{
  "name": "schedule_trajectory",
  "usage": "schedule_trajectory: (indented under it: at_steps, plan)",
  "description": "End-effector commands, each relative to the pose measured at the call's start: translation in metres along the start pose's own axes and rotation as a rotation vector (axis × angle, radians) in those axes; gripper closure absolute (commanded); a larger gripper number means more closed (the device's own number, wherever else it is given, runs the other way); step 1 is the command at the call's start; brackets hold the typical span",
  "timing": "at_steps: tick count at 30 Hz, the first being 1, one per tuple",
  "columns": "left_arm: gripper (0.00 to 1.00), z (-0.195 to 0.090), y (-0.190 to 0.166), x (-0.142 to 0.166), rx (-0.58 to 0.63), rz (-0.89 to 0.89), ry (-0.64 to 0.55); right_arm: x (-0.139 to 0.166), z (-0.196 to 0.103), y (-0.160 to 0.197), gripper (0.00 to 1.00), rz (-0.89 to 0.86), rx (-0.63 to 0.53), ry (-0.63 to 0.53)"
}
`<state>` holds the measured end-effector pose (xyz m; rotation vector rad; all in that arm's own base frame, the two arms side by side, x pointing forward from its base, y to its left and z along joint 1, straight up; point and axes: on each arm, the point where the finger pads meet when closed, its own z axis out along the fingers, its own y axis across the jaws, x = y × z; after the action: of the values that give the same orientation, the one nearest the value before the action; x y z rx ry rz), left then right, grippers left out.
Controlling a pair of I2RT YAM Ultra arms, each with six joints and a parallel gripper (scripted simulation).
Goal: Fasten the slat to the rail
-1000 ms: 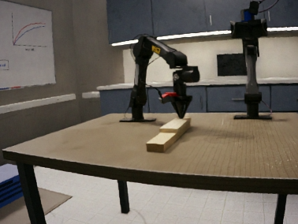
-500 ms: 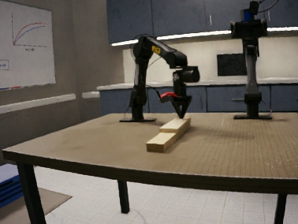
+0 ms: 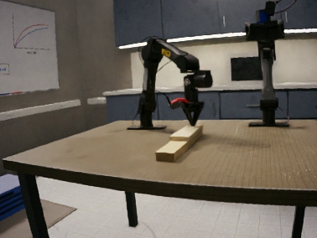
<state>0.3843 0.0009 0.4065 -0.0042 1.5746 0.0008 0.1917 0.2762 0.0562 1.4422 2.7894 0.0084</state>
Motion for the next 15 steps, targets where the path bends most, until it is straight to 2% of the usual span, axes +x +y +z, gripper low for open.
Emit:
schedule_trajectory:
  at_steps: [1,2,4,15]
  plan:
    - [0.00,-0.0010,0.0000,-0.0046,0.000,0.000,-0.012,0.0004,-0.0036,0.0039,0.88,0.005,-0.004,0.002]
    - [0.00,-0.0010,0.0000,-0.0046,0.000,0.000,-0.012,-0.0001,-0.0035,0.0040,0.88,0.009,0.000,0.002]
    - [0.00,-0.0010,0.0000,-0.0046,0.000,0.000,-0.012,0.0006,-0.0030,0.0017,0.66,0.000,-0.010,0.004]
    - [0.00,-0.0010,0.0000,-0.0046,0.000,0.000,-0.012,0.0006,-0.0030,0.0017,0.66,0.000,-0.010,0.004]
